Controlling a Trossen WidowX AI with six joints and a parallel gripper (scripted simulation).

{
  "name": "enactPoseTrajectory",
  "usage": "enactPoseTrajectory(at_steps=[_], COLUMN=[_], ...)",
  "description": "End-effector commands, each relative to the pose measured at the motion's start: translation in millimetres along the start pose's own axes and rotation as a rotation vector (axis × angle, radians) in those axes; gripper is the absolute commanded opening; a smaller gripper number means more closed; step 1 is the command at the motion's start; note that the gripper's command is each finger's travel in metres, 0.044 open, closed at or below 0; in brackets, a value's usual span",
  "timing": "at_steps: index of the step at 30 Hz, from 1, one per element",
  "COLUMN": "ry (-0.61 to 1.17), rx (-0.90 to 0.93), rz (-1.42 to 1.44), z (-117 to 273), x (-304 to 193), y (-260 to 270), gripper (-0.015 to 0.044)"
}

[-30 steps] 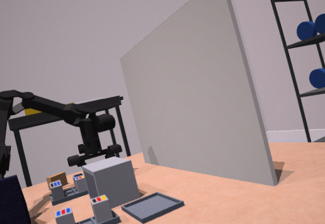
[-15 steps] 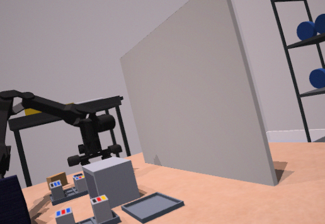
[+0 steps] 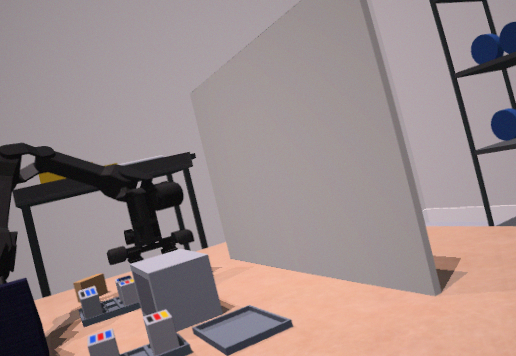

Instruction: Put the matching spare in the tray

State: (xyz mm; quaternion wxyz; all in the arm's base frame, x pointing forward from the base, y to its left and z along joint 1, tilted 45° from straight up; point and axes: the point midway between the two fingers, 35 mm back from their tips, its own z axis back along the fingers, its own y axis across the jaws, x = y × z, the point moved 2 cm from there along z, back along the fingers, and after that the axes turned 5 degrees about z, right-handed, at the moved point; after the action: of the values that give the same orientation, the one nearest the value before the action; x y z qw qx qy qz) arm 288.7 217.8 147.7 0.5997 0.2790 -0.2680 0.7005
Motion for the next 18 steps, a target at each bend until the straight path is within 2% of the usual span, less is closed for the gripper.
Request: enactPoseTrajectory(at_steps=[1,13,18], ry=[0.0,0.008,0.008], rx=[0.0,0.0,-0.001], rz=[0.0,-0.005,-0.006], z=[1,75,79], x=[0,-1,-1], y=[0,-1,-1], gripper=[0.0,0.0,0.0])
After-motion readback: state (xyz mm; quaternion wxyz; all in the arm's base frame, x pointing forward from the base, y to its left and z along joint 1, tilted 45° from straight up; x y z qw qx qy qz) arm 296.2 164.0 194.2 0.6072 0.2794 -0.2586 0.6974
